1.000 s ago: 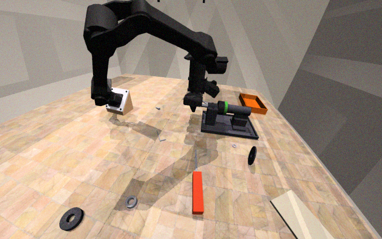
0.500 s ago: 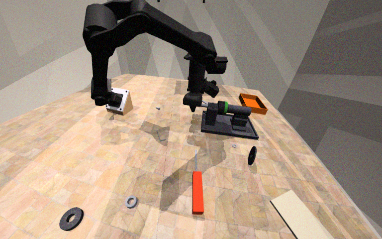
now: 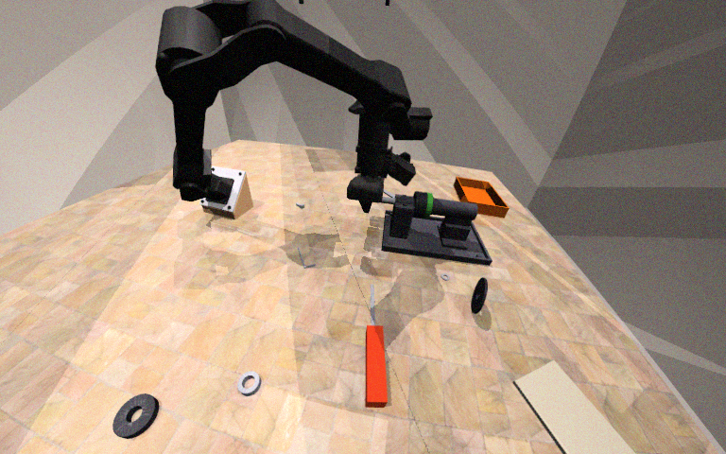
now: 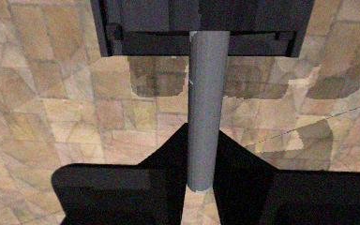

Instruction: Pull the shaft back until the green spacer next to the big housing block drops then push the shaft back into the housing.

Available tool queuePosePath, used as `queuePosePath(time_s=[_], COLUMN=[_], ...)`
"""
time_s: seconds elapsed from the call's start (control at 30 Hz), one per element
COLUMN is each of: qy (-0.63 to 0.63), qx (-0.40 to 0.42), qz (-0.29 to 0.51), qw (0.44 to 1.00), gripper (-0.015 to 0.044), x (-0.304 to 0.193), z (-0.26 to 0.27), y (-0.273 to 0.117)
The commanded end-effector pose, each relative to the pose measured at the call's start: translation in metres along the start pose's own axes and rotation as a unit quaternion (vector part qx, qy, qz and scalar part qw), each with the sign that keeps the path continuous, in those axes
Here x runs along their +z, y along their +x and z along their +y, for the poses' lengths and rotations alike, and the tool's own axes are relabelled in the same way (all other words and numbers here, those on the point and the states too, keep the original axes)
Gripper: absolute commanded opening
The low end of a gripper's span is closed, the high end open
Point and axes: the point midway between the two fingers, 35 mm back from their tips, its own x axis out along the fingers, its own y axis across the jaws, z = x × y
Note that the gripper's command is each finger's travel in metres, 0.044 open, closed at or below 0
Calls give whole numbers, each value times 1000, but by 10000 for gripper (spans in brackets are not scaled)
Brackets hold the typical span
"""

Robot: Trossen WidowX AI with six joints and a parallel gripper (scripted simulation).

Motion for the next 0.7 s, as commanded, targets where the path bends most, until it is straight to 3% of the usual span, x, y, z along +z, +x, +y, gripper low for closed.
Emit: queuePosePath(time_s=[0.0,0.67], qy=[1,1], qx=[0,0], qz=[2,2], qw=[1000,1000], gripper=[0,0], x=[-2,-4], z=[0,0], y=[0,0])
